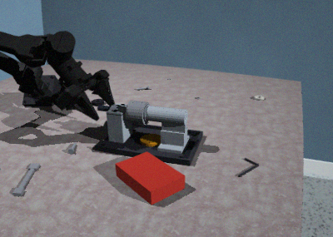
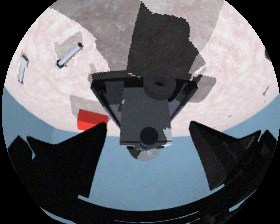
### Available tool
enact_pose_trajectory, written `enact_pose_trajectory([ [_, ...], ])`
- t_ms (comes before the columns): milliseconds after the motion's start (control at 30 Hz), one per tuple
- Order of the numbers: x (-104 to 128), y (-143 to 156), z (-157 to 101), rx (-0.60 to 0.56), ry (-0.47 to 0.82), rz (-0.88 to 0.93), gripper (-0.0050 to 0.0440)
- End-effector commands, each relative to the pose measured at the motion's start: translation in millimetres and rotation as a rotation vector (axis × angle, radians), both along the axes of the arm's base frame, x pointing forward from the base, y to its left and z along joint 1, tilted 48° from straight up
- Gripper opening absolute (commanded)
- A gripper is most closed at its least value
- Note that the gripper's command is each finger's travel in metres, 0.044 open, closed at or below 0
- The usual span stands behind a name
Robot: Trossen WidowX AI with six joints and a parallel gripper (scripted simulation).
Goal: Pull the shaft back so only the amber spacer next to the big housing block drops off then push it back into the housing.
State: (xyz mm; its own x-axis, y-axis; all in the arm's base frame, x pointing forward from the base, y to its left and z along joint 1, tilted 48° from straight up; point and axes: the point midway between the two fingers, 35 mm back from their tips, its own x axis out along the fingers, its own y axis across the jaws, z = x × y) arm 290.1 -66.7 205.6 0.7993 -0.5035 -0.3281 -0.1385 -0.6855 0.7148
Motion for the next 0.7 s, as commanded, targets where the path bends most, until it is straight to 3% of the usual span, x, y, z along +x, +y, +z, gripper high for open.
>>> enact_pose_trajectory([
  [0,-22.0,14.1,11.0,0.003,-0.019,0.008,0.044],
  [100,-36.7,20.3,15.4,0.002,-0.026,0.012,0.044],
  [267,-31.2,19.1,13.6,0.003,-0.025,0.013,0.044],
  [533,-88.2,40.2,-19.1,0.007,-0.021,0.01,0.044],
  [667,-92.7,40.6,-21.5,0.002,-0.026,0.012,0.044],
])
